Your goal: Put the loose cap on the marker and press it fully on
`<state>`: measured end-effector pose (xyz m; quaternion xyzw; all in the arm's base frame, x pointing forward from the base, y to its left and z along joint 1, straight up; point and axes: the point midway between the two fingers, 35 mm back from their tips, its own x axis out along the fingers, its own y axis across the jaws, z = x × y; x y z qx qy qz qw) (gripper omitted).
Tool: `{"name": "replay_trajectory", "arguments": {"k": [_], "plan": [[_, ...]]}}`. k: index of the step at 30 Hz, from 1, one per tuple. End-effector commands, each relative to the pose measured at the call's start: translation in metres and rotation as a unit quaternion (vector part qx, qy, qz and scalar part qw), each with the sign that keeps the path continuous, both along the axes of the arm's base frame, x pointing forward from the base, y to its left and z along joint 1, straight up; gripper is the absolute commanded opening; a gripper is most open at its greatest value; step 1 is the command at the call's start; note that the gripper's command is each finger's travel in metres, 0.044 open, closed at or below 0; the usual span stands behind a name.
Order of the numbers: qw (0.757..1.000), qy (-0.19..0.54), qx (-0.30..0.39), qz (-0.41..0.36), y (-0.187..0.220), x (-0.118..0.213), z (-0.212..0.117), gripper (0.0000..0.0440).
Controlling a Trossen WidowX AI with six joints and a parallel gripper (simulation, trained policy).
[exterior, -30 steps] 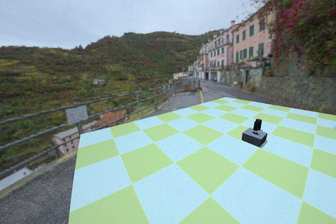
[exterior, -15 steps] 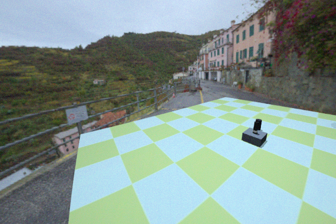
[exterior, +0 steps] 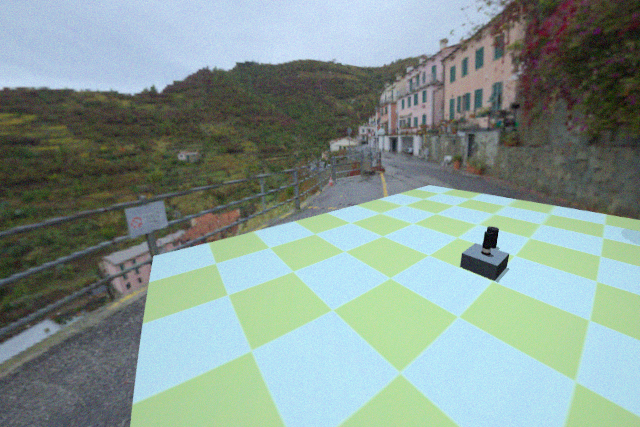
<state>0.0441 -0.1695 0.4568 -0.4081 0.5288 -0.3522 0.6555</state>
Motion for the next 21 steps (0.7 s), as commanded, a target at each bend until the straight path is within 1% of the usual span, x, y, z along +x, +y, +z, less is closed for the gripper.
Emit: {"name": "replay_trajectory", "arguments": {"k": [1,21], "plan": [[1.000,-0.001,0.021,0.005,-0.008,0.008,-0.008,0.0311],[0.994,-0.005,0.107,0.031,-0.037,0.051,-0.042,0.0313]]}}
